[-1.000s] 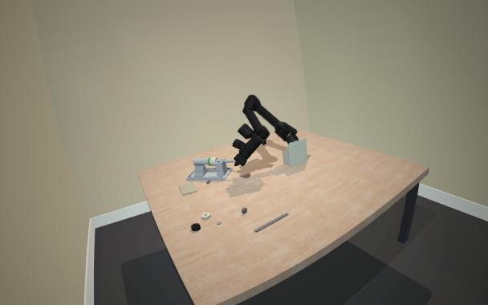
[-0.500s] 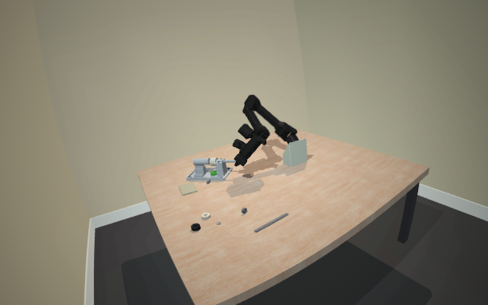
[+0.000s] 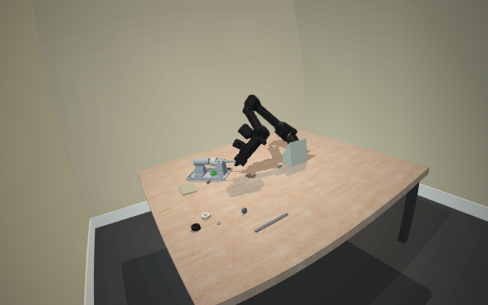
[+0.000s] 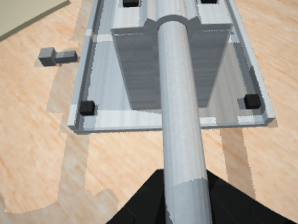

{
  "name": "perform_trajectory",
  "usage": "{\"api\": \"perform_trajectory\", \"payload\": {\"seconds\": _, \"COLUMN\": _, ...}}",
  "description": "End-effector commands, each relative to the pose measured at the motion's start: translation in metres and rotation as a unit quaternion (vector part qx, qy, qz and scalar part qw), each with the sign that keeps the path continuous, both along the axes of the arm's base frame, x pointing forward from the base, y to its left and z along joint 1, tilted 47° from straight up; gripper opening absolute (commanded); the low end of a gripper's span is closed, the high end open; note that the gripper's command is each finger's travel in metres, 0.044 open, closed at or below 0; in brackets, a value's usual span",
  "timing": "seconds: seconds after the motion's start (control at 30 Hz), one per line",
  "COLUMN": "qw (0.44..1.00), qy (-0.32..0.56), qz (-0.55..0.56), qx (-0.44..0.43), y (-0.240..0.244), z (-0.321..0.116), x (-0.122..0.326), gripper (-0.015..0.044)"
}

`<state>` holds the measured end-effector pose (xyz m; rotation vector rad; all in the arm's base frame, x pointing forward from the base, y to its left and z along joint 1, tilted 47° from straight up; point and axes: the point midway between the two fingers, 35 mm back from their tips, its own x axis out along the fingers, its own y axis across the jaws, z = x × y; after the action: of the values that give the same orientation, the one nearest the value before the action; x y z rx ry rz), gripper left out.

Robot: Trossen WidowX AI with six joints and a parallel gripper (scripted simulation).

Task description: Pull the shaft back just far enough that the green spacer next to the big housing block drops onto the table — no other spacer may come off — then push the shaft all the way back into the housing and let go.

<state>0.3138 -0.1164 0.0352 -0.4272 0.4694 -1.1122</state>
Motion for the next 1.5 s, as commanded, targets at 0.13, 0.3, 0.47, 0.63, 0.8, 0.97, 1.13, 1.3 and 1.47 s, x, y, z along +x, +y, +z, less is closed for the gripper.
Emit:
{"api": "perform_trajectory", "payload": {"seconds": 0.13, "qw": 1.0, "qy": -0.002, "qz": -0.001, "qx": 0.0, "y": -0.0017, "z": 0.0015, "x": 0.0017, "gripper": 0.0}}
{"api": "perform_trajectory", "payload": {"seconds": 0.3, "qw": 1.0, "qy": -0.002, "qz": -0.001, "qx": 0.0, "y": -0.0025, "z": 0.0024, "x": 0.0028, "gripper": 0.0}}
{"api": "perform_trajectory", "payload": {"seconds": 0.47, "qw": 1.0, "qy": -0.002, "qz": -0.001, "qx": 0.0, "y": -0.0035, "z": 0.0032, "x": 0.004, "gripper": 0.0}}
{"api": "perform_trajectory", "payload": {"seconds": 0.63, "qw": 1.0, "qy": -0.002, "qz": -0.001, "qx": 0.0, "y": -0.0044, "z": 0.004, "x": 0.0051, "gripper": 0.0}}
{"api": "perform_trajectory", "payload": {"seconds": 0.8, "qw": 1.0, "qy": -0.002, "qz": -0.001, "qx": 0.0, "y": -0.0054, "z": 0.0049, "x": 0.0063, "gripper": 0.0}}
{"api": "perform_trajectory", "payload": {"seconds": 0.97, "qw": 1.0, "qy": -0.002, "qz": -0.001, "qx": 0.0, "y": -0.0064, "z": 0.0057, "x": 0.0074, "gripper": 0.0}}
{"api": "perform_trajectory", "payload": {"seconds": 1.13, "qw": 1.0, "qy": -0.002, "qz": -0.001, "qx": 0.0, "y": -0.0074, "z": 0.0065, "x": 0.0085, "gripper": 0.0}}
{"api": "perform_trajectory", "payload": {"seconds": 1.3, "qw": 1.0, "qy": -0.002, "qz": -0.001, "qx": 0.0, "y": -0.0084, "z": 0.0073, "x": 0.0096, "gripper": 0.0}}
{"api": "perform_trajectory", "payload": {"seconds": 1.47, "qw": 1.0, "qy": -0.002, "qz": -0.001, "qx": 0.0, "y": -0.0093, "z": 0.0081, "x": 0.0107, "gripper": 0.0}}
